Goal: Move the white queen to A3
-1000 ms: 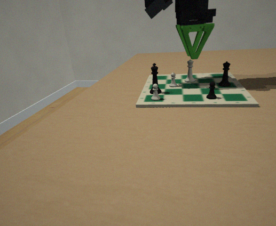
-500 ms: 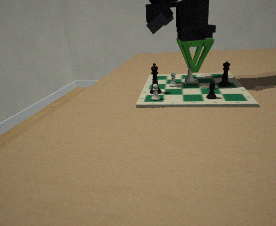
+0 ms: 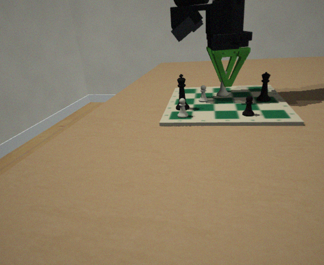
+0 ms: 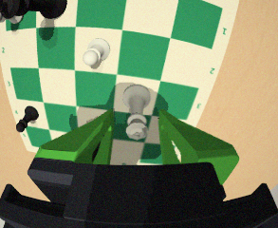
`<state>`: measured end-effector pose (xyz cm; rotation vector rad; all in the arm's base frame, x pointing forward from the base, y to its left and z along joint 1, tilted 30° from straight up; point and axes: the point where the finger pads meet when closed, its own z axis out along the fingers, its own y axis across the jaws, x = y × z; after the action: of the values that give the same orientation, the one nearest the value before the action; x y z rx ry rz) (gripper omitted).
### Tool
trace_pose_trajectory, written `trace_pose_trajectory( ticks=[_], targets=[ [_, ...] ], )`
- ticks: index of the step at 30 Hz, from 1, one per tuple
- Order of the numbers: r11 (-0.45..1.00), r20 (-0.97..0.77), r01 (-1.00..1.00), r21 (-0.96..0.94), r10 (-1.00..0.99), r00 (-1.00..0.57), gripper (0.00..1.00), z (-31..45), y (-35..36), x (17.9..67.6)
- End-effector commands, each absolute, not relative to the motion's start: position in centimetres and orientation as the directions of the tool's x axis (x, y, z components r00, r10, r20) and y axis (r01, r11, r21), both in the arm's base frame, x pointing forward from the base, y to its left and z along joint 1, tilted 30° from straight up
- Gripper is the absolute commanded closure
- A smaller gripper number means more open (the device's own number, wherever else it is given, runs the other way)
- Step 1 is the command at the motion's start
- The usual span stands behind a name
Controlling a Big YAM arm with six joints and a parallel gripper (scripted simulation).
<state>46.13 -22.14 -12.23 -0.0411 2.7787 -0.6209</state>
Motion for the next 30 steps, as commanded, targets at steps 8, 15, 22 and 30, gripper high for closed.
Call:
trace_pose_trajectory(
  ticks=[8, 15, 22, 30],
  targets=[
    [0.904, -0.286, 0.038, -0.425, -0.095, -0.954, 0.6, -12.17, -22.65, 46.4],
    [0.904, -0.286, 0.038, -0.425, -0.095, -0.954, 0.6, -12.17, -22.65, 46.4],
    [0.904, -0.286, 0.038, -0.425, -0.095, -0.954, 0.6, -12.17, -22.65, 46.4],
    [0.905, -0.286, 0.038, -0.425, -0.094, -0.954, 1.0, -12.17, -22.65, 46.4]
  ],
)
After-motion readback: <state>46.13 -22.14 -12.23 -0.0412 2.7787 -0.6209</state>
